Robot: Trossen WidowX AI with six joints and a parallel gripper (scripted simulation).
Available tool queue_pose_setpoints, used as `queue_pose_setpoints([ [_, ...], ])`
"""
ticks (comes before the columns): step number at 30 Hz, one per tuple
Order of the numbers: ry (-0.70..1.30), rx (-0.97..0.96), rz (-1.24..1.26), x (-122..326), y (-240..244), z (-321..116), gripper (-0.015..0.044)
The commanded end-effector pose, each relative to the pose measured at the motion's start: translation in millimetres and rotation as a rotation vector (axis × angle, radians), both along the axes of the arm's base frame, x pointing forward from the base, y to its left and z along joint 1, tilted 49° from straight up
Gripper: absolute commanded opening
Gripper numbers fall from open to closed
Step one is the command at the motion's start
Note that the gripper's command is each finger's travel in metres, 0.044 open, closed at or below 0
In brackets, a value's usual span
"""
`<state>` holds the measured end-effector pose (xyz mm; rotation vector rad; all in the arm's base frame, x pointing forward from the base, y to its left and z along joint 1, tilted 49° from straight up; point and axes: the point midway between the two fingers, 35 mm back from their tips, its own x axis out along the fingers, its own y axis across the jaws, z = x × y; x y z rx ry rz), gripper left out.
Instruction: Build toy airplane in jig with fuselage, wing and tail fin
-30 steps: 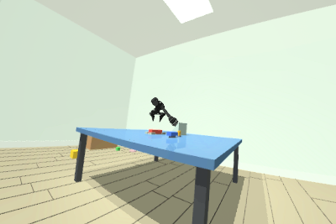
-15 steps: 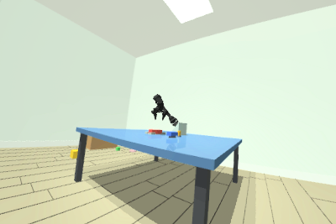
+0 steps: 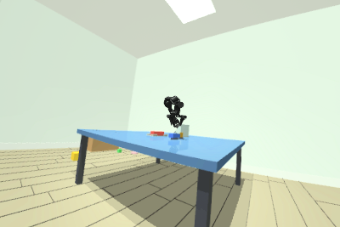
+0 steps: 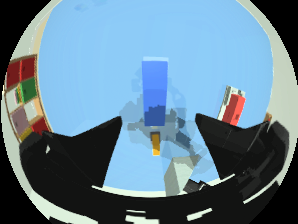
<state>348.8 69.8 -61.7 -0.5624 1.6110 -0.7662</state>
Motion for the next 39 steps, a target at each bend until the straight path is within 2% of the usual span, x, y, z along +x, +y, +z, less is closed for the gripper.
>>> queue_pose_setpoints([
  [1, -0.026, 0.008, -0.017, 5, 1, -1, 0.044],
  [7, -0.026, 0.006, -0.017, -2, -29, -28, 0.044],
  [39, -0.026, 0.004, -0.017, -11, -67, -63, 0.044],
])
